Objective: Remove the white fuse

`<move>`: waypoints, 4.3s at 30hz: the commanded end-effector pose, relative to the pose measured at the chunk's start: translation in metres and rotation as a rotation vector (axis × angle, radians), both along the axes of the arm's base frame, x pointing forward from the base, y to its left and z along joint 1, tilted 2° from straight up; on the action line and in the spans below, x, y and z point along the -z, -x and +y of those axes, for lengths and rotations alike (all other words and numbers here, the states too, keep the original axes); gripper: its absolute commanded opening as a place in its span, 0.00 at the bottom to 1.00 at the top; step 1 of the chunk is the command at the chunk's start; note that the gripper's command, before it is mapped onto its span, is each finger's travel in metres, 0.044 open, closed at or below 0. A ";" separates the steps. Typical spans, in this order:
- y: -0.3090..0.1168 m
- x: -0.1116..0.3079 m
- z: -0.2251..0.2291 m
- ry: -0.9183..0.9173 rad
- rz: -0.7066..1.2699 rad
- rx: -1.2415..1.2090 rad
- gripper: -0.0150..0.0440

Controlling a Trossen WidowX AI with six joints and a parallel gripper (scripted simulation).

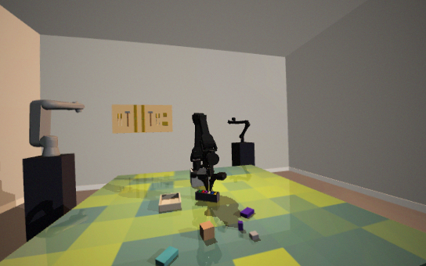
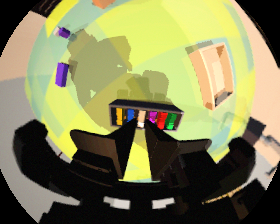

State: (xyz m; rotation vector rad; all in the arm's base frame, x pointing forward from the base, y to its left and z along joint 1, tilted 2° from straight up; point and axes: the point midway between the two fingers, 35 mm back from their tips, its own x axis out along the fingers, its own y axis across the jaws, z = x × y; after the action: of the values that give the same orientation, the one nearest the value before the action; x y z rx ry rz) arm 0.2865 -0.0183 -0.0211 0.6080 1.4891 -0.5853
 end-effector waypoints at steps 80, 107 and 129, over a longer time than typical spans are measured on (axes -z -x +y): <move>0.000 -0.007 0.000 0.002 0.004 0.002 0.25; 0.000 -0.020 0.000 0.003 0.004 0.003 0.25; 0.000 -0.040 -0.001 0.004 0.004 0.004 0.25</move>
State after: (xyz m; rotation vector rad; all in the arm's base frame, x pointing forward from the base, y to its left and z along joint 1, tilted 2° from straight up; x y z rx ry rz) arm 0.2859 -0.0183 0.0137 0.6072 1.4960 -0.5883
